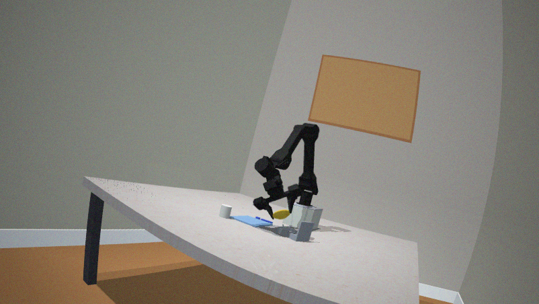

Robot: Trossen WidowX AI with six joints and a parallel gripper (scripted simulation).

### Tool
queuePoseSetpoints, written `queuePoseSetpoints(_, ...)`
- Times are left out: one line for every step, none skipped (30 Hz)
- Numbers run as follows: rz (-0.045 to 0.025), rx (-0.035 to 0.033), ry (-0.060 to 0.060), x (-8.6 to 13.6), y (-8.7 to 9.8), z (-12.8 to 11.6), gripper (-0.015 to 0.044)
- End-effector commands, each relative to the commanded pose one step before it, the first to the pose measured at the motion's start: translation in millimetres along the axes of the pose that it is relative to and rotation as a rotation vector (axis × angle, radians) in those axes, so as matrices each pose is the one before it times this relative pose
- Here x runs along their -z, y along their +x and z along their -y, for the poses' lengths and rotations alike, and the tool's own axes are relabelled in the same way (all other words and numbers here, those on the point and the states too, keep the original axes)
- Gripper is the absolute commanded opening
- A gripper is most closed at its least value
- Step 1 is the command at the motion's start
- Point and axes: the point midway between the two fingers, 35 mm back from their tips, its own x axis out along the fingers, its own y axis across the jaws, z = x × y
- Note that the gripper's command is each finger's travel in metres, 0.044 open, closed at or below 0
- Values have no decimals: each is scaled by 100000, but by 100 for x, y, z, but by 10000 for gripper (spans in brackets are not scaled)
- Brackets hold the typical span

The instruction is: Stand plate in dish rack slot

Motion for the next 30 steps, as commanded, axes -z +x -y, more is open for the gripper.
queuePoseSetpoints(3747, -6300, -6300, 599, 621, 387, 0)
queuePoseSetpoints(1319, -1547, -1885, 70, 102, 91, 0)
queuePoseSetpoints(1336, -1521, -1907, 79, 88, 85, 0)
queuePoseSetpoints(1458, -1606, -2097, 70, 66, 71, 0)
queuePoseSetpoints(1487, -1588, -2139, 79, 53, 64, 0)
queuePoseSetpoints(1503, -1557, -2165, 87, 39, 54, 0)
queuePoseSetpoints(1518, -1527, -2190, 95, 25, 44, 0)
queuePoseSetpoints(1532, -1497, -2215, 102, 11, 34, 0)
queuePoseSetpoints(1545, -1467, -2240, 108, -2, 22, 0)
queuePoseSetpoints(1557, -1437, -2265, 113, -15, 10, 0)
queuePoseSetpoints(1567, -1407, -2289, 118, -28, -3, 0)
queuePoseSetpoints(1577, -1378, -2313, 121, -40, -16, 0)
queuePoseSetpoints(1585, -1349, -2336, 124, -52, -30, 0)
queuePoseSetpoints(1592, -1319, -2358, 126, -64, -44, 0)
queuePoseSetpoints(1599, -1292, -2382, 127, -75, -58, 0)
queuePoseSetpoints(1604, -1264, -2405, 127, -85, -73, 0)
queuePoseSetpoints(1609, -1237, -2427, 126, -95, -89, 0)
queuePoseSetpoints(1612, -1210, -2449, 125, -105, -104, 0)
queuePoseSetpoints(1615, -1184, -2470, 122, -114, -120, 0)
queuePoseSetpoints(1617, -1158, -2491, 119, -122, -135, 0)
queuePoseSetpoints(1618, -1133, -2511, 114, -130, -151, 0)
queuePoseSetpoints(1618, -1108, -2531, 109, -137, -167, 0)
queuePoseSetpoints(1617, -1084, -2551, 102, -144, -182, 0)
queuePoseSetpoints(1615, -1060, -2569, 95, -150, -198, 0)
queuePoseSetpoints(1614, -1038, -2589, 87, -156, -213, 0)
queuePoseSetpoints(1611, -1017, -2607, 78, -161, -228, 0)
queuePoseSetpoints(1608, -995, -2624, 69, -165, -243, 0)
queuePoseSetpoints(1604, -975, -2641, 58, -169, -257, 0)
queuePoseSetpoints(1600, -955, -2658, 47, -172, -271, 0)
queuePoseSetpoints(1595, -936, -2674, 35, -175, -284, 0)
